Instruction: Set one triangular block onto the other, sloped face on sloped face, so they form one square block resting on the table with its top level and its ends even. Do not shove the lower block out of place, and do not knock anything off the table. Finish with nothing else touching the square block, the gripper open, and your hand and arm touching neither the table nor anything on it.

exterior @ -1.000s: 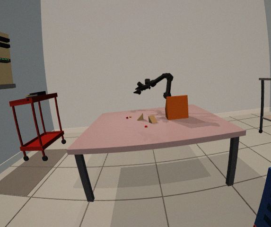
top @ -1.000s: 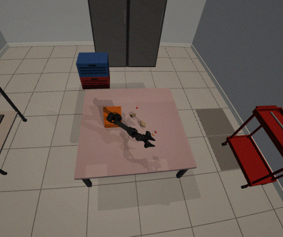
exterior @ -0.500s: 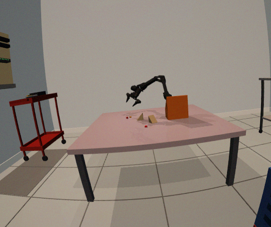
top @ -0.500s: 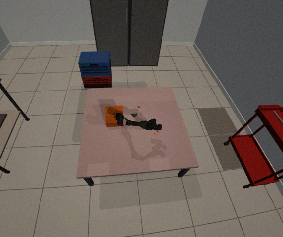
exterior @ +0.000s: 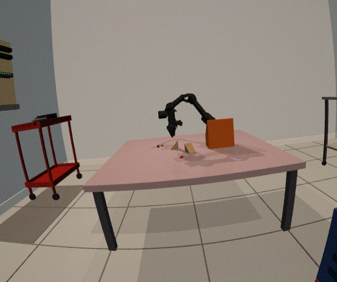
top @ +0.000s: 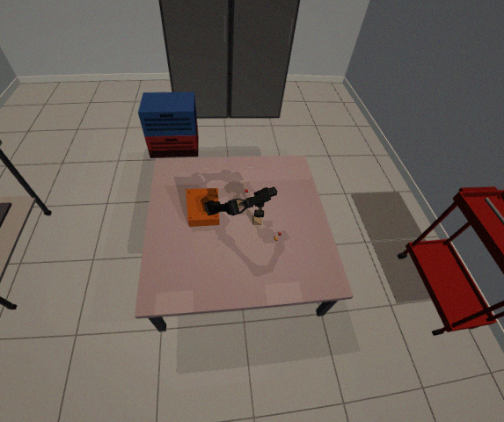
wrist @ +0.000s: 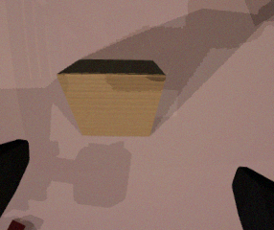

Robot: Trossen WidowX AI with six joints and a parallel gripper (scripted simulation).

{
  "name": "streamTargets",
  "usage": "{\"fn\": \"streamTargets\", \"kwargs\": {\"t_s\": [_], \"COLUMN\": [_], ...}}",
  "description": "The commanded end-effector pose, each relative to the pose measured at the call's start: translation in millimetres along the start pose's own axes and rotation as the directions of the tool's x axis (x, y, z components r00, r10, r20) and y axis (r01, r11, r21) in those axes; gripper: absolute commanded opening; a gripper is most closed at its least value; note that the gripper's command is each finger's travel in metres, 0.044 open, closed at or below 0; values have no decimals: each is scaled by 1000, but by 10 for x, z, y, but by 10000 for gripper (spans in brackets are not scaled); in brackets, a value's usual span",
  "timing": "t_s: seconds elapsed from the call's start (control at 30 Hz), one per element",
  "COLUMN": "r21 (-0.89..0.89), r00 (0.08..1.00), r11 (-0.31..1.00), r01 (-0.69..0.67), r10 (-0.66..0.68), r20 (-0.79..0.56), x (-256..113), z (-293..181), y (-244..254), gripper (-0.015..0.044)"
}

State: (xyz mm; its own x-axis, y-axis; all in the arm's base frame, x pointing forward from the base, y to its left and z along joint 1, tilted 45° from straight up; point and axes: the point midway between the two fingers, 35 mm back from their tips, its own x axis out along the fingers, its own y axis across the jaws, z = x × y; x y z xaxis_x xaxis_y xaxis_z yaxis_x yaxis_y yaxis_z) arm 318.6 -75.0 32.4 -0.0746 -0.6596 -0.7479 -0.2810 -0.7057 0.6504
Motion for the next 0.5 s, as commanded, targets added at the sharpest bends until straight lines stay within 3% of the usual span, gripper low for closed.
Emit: {"fn": "streamTargets", "kwargs": {"t_s": [0.0,0.47], "r21": [-107,-107], "r00": [998,998], "r11": [993,993], "r01": [-57,-54], "r10": [58,55], "r20": [5,5], "x": [-3,153], "z": [39,28], "y": [39,43], "gripper": [440,440]}}
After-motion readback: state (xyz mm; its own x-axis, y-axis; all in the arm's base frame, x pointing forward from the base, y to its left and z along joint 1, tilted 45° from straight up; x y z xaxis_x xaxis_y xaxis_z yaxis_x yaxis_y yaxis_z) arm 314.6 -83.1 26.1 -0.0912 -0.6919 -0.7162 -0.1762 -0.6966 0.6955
